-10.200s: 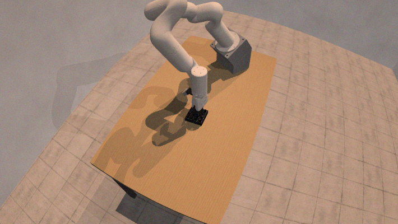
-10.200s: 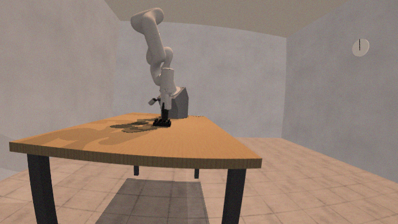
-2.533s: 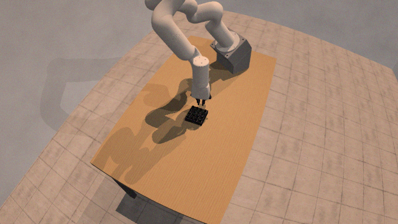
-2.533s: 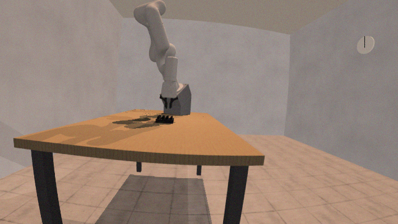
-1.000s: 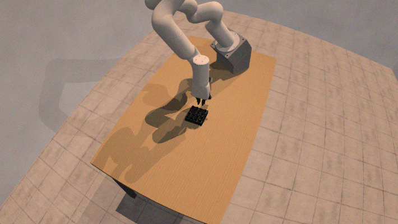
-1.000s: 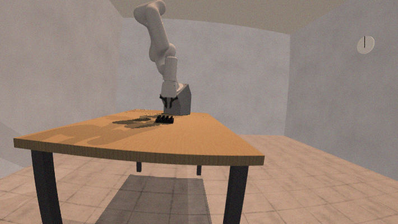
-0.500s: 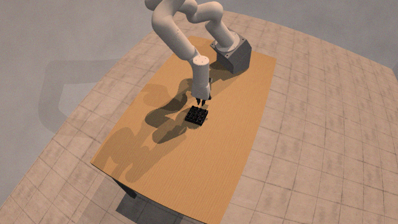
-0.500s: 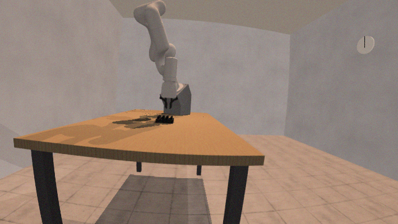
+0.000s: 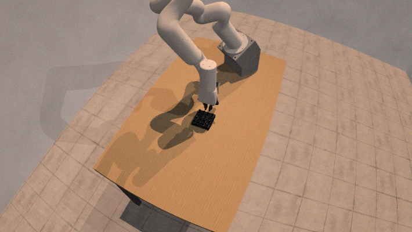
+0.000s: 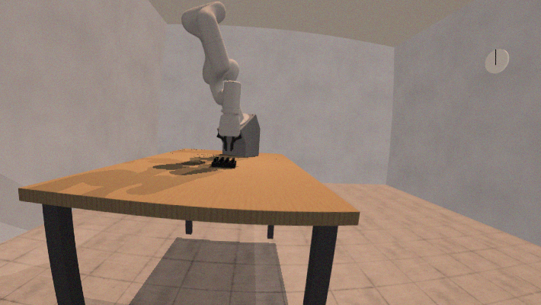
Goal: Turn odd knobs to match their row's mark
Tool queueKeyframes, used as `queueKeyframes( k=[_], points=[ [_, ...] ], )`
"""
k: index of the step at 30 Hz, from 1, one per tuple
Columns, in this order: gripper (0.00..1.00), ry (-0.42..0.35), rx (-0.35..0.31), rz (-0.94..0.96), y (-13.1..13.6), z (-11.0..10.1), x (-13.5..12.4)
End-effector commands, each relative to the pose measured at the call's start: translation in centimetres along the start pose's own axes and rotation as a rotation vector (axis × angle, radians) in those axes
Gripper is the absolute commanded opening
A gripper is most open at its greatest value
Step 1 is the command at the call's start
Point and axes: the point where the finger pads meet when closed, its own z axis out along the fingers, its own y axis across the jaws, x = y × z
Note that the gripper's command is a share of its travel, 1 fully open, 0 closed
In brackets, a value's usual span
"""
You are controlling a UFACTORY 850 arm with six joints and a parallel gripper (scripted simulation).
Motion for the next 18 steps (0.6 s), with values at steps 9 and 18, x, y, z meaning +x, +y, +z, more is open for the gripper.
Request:
queueKeyframes(
  k=[9, 18],
  points=[
    [0.19, -0.001, 0.000, 0.000, 0.0, 1.7, 0.0],
    [0.19, -0.001, 0.000, 0.000, 0.0, 2.5, 0.1]
  ],
)
